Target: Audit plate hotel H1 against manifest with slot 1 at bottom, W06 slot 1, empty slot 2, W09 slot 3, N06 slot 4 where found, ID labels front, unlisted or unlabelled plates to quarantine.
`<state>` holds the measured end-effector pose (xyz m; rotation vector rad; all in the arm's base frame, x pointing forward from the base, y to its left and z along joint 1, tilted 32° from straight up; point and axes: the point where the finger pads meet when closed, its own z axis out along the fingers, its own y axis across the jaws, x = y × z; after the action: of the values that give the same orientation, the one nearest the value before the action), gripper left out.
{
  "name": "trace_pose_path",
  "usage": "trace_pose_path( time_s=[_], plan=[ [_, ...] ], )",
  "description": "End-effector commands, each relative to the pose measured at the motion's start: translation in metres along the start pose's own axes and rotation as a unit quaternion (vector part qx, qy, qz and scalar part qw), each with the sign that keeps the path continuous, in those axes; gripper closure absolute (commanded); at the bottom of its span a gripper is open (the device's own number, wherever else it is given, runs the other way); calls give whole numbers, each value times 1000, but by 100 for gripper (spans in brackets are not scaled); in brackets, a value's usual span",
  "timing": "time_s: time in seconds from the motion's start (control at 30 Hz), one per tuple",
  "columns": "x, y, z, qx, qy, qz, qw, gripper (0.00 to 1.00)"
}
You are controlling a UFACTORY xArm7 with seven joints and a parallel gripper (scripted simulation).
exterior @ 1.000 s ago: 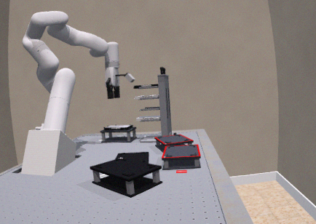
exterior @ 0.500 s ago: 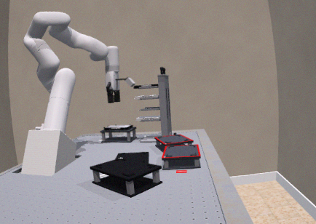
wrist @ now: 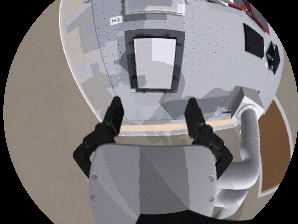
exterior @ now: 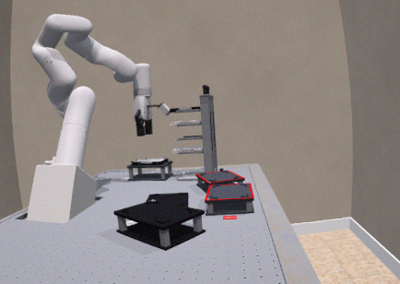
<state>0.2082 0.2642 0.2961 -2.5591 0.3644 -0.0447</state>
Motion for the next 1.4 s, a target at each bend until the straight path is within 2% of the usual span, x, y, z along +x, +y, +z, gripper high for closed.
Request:
trace_pose_path(
  time_s=[0.0, 0.9, 1.27, 1.37],
  plan=[
    [0, -1, 5, 1, 1, 0, 1000, 0],
    [0, -1, 47, 1, 0, 0, 1000, 0],
    [0, -1, 49, 1, 0, 0, 1000, 0],
    [0, -1, 54, 1, 0, 0, 1000, 0]
  ],
)
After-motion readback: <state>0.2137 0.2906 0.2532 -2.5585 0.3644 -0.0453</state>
